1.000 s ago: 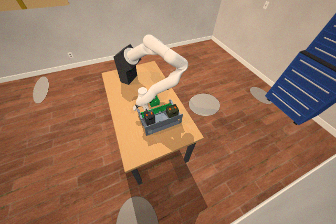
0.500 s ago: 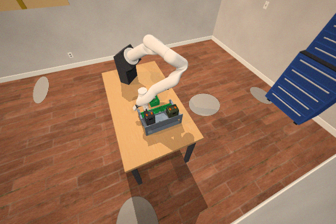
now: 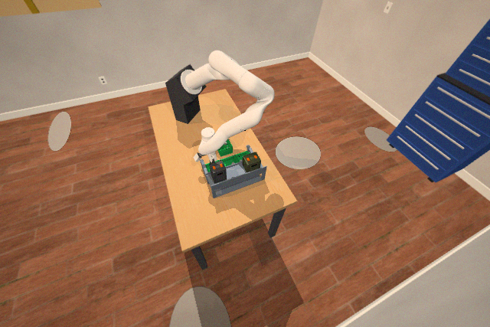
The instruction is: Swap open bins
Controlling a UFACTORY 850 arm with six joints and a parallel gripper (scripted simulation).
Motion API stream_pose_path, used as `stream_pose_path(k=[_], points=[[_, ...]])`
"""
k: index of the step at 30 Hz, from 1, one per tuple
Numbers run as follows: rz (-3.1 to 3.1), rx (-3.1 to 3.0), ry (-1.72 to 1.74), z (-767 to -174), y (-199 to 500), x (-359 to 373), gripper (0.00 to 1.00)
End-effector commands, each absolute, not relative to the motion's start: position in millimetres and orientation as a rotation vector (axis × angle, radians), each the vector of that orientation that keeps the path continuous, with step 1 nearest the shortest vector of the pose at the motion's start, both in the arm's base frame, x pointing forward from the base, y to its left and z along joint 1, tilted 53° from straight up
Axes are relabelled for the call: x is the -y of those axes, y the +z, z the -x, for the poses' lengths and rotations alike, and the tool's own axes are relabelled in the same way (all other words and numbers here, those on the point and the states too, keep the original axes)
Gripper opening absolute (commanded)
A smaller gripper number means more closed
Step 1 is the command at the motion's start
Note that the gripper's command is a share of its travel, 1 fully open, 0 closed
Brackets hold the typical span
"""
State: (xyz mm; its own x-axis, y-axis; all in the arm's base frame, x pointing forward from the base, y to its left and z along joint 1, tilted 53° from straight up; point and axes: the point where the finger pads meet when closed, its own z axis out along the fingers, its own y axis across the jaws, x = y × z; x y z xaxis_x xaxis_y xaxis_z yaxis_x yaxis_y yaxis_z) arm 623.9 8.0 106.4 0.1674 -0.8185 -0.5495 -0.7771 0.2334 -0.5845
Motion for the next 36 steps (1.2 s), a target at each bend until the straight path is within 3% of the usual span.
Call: stream_pose_path(k=[1, 36], points=[[1.53, -1.596, -0.058, -624.0, 106.7, -7.5, 0.0], [1.53, -1.596, -0.058, -620.5, 110.2, -4.5, 0.0]])
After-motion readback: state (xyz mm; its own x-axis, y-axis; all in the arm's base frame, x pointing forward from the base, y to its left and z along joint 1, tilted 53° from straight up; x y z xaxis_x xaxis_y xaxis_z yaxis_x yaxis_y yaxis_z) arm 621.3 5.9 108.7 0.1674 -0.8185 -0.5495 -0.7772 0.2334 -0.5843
